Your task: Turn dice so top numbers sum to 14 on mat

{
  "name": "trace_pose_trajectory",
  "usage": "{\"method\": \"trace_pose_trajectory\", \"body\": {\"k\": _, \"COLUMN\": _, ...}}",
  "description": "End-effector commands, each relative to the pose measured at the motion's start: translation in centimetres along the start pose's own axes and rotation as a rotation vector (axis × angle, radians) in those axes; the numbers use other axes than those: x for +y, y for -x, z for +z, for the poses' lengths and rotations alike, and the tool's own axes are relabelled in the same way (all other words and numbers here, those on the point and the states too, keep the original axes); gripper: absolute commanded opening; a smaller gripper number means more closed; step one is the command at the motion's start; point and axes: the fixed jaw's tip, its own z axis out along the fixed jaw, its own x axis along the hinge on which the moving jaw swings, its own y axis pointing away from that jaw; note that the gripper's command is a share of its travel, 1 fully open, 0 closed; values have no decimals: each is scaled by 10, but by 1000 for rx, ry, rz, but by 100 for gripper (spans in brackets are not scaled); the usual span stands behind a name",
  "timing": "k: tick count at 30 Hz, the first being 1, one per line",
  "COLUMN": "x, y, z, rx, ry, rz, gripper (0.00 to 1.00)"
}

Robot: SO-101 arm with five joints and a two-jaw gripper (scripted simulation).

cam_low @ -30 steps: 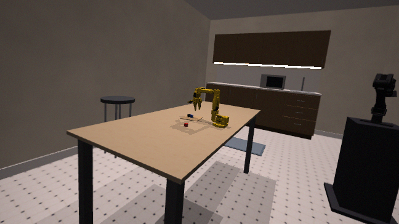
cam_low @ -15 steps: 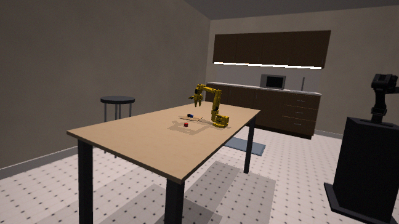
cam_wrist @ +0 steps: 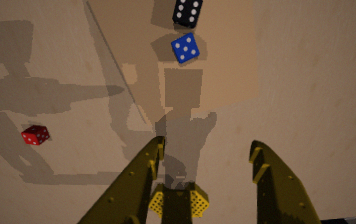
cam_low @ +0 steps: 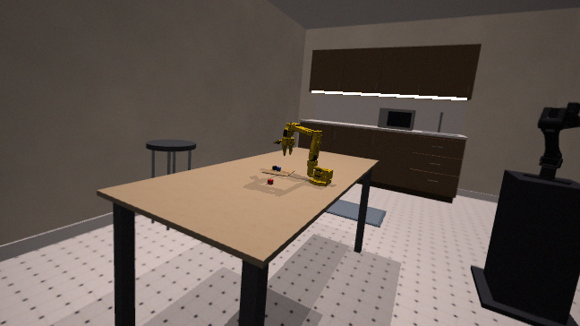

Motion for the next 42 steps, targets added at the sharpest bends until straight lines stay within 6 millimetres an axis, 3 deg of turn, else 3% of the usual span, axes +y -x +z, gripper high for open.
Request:
{"method": "trace_pose_trajectory", "body": {"k": 1, "x": -2, "y": 7, "z": -13, "rx": -80, "ry": 1, "rz": 18, "gripper": 29}}
{"method": "trace_pose_trajectory", "body": {"k": 10, "x": 11, "y": 8, "z": -11, "rx": -69, "ry": 9, "rz": -68, "gripper": 29}}
{"method": "trace_pose_trajectory", "body": {"k": 16, "x": 44, "y": 6, "z": -3, "rx": -43, "ry": 27, "rz": -293, "gripper": 29}}
{"method": "trace_pose_trajectory", "body": {"k": 18, "x": 44, "y": 6, "z": -3, "rx": -43, "ry": 27, "rz": -293, "gripper": 29}}
{"method": "trace_pose_trajectory", "body": {"k": 21, "x": 68, "y": 1, "z": 2, "rx": -25, "ry": 38, "rz": -452, "gripper": 29}}
{"method": "trace_pose_trajectory", "body": {"k": 26, "x": 112, "y": -17, "z": 12, "rx": 8, "ry": 56, "rz": -754, "gripper": 29}}
{"method": "trace_pose_trajectory", "body": {"k": 33, "x": 164, "y": -56, "z": 25, "rx": 49, "ry": 72, "rz": -1155, "gripper": 28}}
{"method": "trace_pose_trajectory", "body": {"k": 35, "x": 164, "y": -56, "z": 25, "rx": 49, "ry": 72, "rz": -1155, "gripper": 28}}
{"method": "trace_pose_trajectory", "body": {"k": 42, "x": 189, "y": -88, "z": 33, "rx": 73, "ry": 78, "rz": -1405, "gripper": 28}}
